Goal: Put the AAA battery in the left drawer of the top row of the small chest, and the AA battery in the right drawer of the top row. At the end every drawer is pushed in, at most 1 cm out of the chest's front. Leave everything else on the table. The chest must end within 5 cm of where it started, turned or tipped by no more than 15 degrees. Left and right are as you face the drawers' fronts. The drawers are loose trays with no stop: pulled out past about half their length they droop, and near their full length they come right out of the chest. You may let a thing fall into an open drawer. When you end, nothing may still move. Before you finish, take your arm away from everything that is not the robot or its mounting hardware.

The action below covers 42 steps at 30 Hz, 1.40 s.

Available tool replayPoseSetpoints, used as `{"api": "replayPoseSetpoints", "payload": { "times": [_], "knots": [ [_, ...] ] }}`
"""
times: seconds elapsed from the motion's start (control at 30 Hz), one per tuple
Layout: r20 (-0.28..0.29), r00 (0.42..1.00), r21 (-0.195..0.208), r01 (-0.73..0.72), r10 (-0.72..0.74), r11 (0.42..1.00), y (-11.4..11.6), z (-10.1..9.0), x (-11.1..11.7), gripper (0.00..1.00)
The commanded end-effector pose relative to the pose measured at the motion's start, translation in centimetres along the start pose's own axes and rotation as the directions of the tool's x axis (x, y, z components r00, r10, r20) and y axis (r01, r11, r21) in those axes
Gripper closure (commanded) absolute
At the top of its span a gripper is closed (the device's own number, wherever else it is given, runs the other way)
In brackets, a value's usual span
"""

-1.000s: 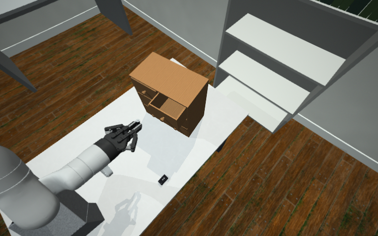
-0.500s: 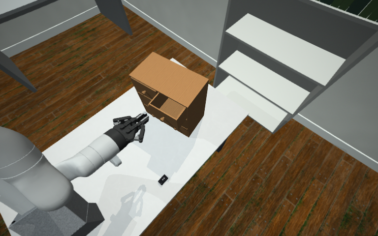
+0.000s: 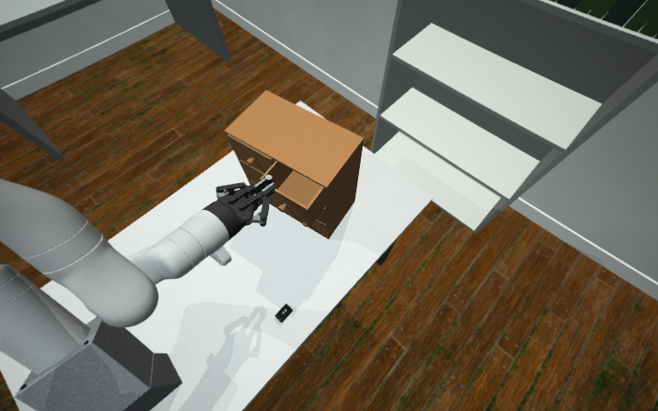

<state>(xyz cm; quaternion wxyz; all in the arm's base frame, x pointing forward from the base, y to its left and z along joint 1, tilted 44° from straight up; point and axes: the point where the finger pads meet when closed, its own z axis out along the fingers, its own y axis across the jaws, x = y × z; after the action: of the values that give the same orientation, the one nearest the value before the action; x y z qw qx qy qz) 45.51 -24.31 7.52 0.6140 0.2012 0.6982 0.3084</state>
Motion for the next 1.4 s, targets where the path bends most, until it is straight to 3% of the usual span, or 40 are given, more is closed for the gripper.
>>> {"api": "replayPoseSetpoints", "payload": {
  "times": [0.0,0.47,1.37],
  "knots": [
    [-0.004,1.0,-0.007,0.009,-0.009,1.0,0.3,0.7,-0.3,0.91],
    [-0.004,1.0,-0.007,0.009,-0.009,1.0,0.3,3.9,-1.4,0.91],
    [-0.004,1.0,-0.007,0.009,-0.009,1.0,0.3,4.3,-1.5,0.91]
  ]
}}
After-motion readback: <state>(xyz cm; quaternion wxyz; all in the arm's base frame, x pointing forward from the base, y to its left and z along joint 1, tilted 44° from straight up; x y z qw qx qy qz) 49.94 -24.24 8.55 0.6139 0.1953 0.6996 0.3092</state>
